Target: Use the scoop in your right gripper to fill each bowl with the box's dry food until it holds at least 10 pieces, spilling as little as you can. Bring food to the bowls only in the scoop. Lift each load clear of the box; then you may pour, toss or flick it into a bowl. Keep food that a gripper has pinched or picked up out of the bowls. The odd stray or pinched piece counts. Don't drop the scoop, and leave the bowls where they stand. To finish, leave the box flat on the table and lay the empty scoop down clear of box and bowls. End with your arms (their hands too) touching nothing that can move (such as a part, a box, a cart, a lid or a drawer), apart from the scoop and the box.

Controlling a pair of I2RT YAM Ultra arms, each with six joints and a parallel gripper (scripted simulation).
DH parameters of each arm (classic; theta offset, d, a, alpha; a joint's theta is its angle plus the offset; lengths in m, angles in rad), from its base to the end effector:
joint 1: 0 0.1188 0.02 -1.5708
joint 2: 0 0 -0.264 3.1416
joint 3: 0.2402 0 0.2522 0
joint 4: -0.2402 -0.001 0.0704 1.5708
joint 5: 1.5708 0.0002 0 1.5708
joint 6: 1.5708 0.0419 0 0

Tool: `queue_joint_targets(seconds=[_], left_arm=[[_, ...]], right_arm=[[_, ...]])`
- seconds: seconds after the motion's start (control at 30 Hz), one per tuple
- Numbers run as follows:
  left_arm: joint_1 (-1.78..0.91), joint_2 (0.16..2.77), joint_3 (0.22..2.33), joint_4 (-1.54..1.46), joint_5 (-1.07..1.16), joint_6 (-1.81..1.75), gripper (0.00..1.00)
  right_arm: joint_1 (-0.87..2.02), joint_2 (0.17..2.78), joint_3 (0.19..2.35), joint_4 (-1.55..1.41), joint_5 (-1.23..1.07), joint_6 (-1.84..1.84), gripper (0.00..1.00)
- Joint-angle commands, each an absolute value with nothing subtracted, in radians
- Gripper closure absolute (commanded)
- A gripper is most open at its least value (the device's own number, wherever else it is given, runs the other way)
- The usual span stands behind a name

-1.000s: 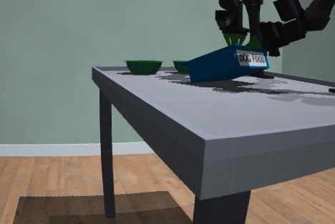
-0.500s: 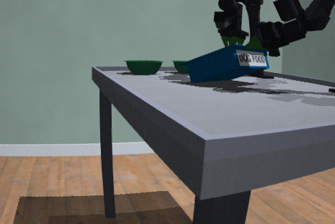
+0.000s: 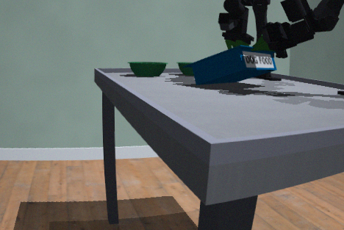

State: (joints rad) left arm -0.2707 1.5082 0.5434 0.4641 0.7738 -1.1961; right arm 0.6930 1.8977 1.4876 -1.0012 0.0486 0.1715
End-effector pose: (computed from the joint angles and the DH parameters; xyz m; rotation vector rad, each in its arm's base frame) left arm 0.2625 -0.1022 0.1668 -0.5319 2.3162 -1.6158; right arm 0.2861 0.2362 0.2153 -0.7617 2.8772 0.0339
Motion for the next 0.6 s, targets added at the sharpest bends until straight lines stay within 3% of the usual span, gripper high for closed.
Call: queue_joint_targets(seconds=[0.0, 0.57], left_arm=[[-0.281, 1.455, 0.587, 0.513, 0.787, -1.157, 1.00], [-0.281, 1.455, 0.587, 0.513, 0.787, -1.157, 1.00]], right_arm=[[0.687, 1.860, 1.475, -0.897, 0.063, 0.162, 1.00], [0.687, 1.901, 1.406, -0.725, 0.060, 0.151, 1.00]])
